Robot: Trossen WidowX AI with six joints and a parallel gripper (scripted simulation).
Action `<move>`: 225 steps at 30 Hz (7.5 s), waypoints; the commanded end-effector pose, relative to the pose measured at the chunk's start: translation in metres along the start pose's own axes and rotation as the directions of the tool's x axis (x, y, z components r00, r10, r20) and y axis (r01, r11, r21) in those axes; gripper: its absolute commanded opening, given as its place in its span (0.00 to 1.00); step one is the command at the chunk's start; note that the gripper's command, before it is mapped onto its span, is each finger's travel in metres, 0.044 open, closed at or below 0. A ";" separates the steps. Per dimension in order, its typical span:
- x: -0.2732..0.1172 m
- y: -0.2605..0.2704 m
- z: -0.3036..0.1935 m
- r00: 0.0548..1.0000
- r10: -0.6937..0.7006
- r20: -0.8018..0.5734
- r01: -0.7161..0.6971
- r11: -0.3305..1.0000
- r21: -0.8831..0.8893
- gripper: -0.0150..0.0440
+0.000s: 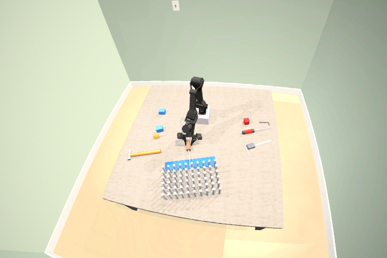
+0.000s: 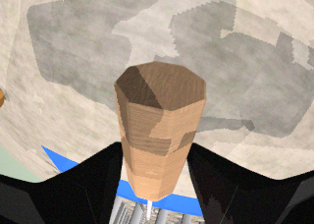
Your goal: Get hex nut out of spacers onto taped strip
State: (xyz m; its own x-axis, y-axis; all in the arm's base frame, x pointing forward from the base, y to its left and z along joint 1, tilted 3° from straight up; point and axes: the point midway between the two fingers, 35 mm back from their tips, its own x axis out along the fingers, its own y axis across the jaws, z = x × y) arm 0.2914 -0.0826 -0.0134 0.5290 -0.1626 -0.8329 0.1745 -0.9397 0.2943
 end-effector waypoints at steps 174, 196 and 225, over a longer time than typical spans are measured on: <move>-0.196 0.232 0.162 0.915 0.219 0.339 -0.387 0.713 0.584 0.25; -0.218 0.252 0.228 0.877 0.233 0.420 -0.473 0.577 0.666 0.25; -0.188 0.251 0.244 0.877 0.234 0.420 -0.473 0.577 0.666 0.25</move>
State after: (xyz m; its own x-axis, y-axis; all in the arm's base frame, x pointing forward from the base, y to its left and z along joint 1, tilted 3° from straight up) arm 0.0328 -0.3626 0.1080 0.1544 -0.4936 -0.8559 -0.7021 -0.6643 0.2564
